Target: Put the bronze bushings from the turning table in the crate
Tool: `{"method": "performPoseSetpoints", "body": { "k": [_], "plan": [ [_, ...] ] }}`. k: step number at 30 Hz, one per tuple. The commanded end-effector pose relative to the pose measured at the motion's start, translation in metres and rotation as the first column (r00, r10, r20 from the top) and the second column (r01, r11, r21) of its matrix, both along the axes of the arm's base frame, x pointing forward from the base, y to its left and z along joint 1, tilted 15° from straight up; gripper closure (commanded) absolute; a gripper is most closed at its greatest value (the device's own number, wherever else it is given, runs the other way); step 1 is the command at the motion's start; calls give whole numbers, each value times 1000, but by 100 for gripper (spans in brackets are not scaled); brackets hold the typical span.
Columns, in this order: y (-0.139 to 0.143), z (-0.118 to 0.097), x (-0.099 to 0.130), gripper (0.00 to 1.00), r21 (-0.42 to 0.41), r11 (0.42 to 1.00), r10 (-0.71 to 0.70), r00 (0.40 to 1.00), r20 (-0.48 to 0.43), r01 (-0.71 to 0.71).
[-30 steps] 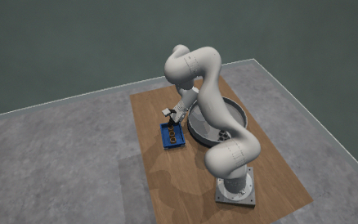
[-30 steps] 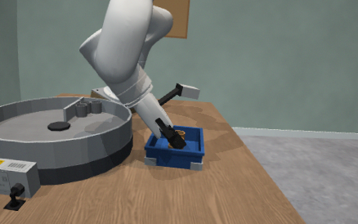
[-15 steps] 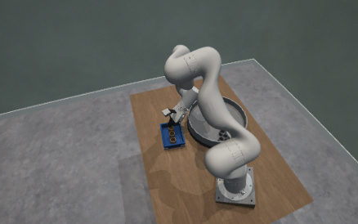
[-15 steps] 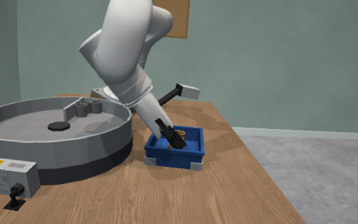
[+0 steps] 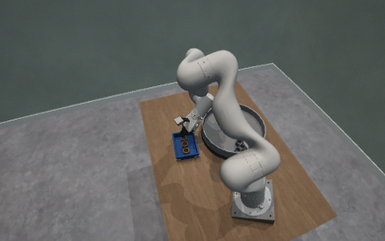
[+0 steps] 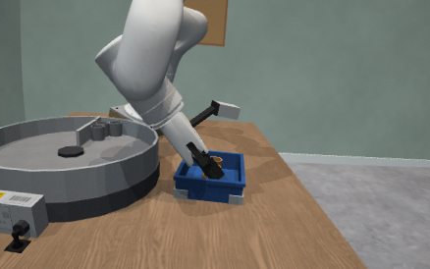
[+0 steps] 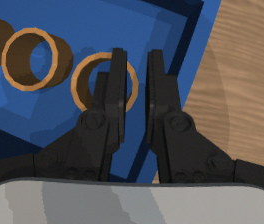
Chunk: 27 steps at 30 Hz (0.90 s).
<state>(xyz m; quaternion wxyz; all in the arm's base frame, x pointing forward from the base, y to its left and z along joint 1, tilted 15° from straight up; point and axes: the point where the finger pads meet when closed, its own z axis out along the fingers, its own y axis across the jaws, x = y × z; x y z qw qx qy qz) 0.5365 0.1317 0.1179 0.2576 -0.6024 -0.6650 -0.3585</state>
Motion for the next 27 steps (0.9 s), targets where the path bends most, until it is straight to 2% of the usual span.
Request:
{"method": "performPoseSetpoints", "body": {
  "k": [1, 21, 27],
  "plan": [
    [0, 1, 1, 89, 0, 1000, 0, 1000, 2, 0],
    [0, 1, 1, 89, 0, 1000, 0, 1000, 2, 0],
    [-2, 8, -1, 89, 0, 1000, 0, 1000, 2, 0]
  ]
}}
